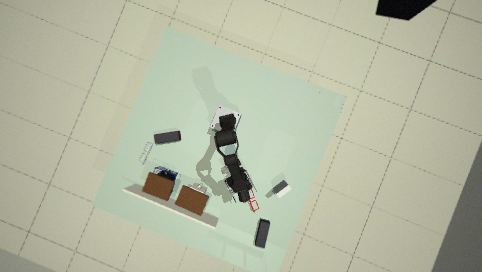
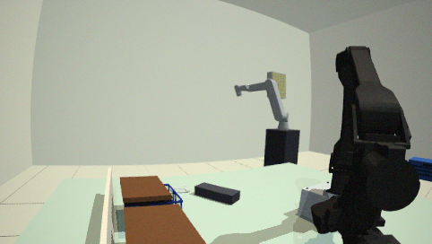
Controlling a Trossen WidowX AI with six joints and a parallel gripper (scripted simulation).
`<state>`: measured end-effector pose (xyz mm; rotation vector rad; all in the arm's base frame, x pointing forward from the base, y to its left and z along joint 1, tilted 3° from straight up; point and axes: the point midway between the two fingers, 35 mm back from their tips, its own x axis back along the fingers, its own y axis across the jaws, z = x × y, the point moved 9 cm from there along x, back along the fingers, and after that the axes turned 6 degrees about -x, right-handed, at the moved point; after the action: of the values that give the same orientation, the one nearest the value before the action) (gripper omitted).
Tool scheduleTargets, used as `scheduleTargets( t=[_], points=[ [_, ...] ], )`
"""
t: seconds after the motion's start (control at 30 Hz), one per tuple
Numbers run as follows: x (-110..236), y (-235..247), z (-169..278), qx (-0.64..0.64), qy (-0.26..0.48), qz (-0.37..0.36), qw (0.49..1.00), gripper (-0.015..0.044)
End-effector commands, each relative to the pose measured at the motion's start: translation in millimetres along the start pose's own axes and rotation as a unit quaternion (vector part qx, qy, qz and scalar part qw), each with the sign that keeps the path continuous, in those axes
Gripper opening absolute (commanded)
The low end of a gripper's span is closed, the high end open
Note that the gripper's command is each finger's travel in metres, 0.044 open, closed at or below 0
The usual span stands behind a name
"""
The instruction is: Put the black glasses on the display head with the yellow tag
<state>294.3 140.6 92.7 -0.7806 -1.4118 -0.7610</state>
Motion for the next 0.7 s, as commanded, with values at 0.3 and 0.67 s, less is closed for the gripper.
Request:
scheduleTargets(
  t=[0.3, 0.67],
  points=[
    [61, -1, 7, -0.003, -0.003, -0.004, 1.000, 0.0000],
    [63, -21, -31, 0.045, -0.005, -0.004, 0.999, 0.0000]
  ],
)
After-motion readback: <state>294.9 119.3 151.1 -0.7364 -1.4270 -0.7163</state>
